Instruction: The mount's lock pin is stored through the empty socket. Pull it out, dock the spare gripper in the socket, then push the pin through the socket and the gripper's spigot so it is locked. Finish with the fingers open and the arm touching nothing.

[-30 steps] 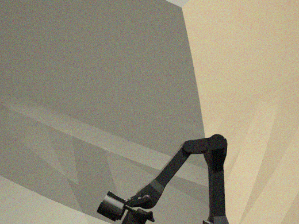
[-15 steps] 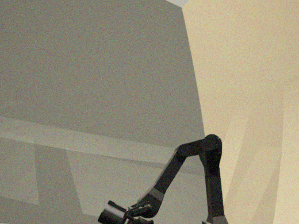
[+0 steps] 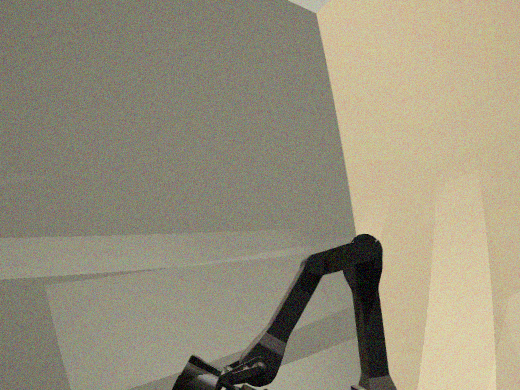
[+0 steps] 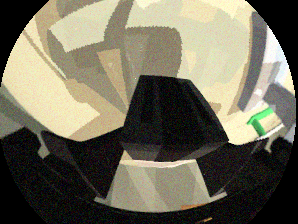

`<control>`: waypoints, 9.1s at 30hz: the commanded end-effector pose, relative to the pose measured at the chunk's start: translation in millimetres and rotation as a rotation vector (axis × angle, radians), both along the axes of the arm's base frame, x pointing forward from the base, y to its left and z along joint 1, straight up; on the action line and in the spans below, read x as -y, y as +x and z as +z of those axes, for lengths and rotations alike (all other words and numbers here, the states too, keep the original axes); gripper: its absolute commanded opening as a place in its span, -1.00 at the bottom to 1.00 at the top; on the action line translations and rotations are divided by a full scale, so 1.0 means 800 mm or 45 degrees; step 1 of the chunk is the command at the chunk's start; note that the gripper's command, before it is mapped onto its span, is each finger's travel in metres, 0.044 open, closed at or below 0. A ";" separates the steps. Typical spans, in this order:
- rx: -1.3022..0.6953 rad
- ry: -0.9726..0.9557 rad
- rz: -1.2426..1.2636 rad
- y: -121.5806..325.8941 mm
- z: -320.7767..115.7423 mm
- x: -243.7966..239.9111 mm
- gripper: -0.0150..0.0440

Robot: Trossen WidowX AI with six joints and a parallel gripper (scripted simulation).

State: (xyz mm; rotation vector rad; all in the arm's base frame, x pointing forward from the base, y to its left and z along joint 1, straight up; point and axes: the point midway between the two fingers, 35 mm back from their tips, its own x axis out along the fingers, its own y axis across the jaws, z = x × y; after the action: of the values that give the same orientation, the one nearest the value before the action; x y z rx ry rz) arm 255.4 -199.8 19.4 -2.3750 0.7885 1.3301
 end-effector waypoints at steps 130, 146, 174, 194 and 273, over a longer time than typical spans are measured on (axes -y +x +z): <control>-0.465 -1.581 1.947 -0.011 0.185 -0.125 -0.49; -0.651 -2.031 2.255 -0.017 0.189 -0.148 -0.49; -1.135 -2.875 2.583 -0.026 0.194 -0.186 -0.49; -1.393 -3.199 2.609 -0.029 0.194 -0.199 -0.49; -1.400 -3.194 2.617 -0.007 0.111 -0.194 0.93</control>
State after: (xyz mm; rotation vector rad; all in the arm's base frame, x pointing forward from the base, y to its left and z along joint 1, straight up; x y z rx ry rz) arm 249.4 -44.4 107.5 0.0211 0.2930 -0.1793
